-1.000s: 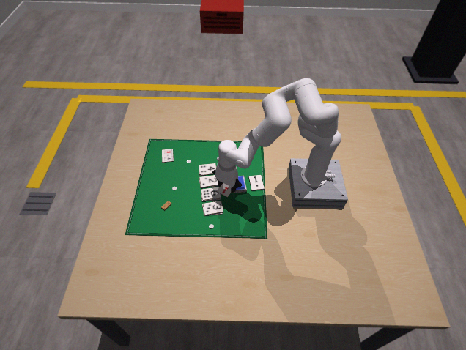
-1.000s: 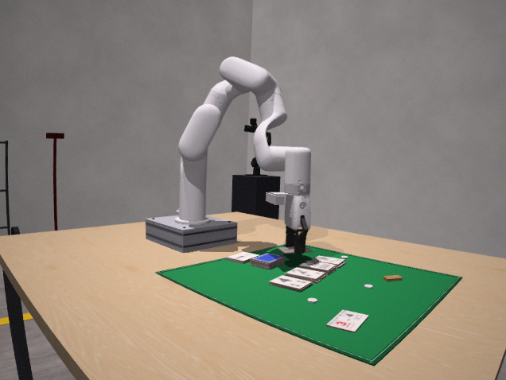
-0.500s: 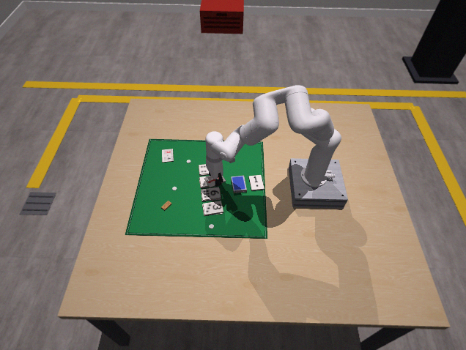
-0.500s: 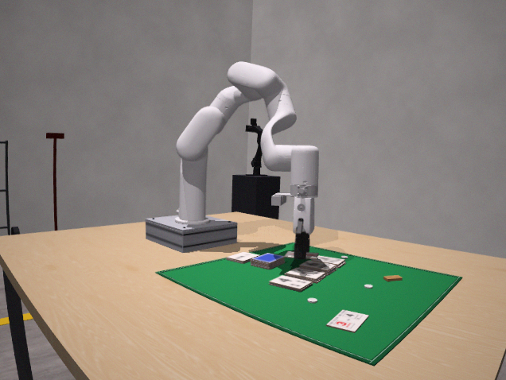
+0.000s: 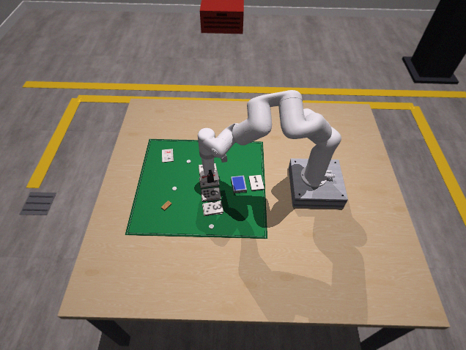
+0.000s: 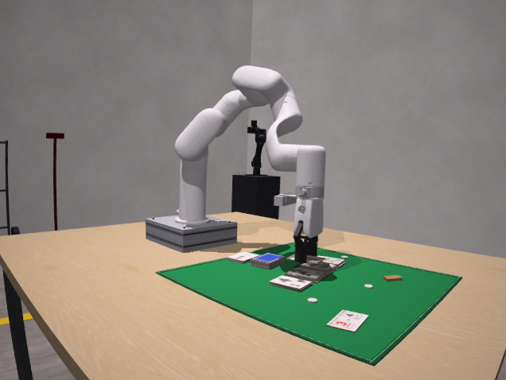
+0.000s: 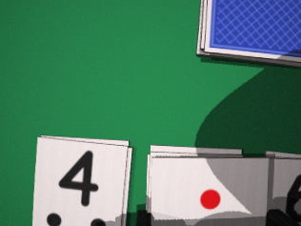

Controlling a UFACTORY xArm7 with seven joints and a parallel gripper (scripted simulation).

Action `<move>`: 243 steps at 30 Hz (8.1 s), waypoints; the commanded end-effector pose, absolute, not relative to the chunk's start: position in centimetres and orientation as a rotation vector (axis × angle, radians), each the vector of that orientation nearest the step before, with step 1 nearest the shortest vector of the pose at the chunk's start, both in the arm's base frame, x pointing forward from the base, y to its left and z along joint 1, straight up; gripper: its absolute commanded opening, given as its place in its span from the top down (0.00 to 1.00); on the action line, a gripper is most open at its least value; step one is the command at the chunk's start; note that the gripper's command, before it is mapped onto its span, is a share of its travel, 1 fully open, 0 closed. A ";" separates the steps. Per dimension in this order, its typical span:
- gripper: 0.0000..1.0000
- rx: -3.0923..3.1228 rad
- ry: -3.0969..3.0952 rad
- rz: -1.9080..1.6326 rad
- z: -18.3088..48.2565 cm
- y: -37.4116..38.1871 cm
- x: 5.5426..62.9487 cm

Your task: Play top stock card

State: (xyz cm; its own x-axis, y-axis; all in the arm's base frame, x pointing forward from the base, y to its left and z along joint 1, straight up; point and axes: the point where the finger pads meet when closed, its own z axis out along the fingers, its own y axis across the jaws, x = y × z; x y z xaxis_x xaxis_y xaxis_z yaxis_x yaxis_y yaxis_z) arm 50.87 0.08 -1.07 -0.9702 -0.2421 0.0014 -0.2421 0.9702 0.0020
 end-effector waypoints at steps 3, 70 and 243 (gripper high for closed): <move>0.26 0.344 -3.122 -0.002 -0.9 -0.1 51.3; 0.26 0.342 -3.122 -0.002 -4.1 0.0 51.4; 0.00 0.342 -3.122 -0.002 5.4 0.0 51.4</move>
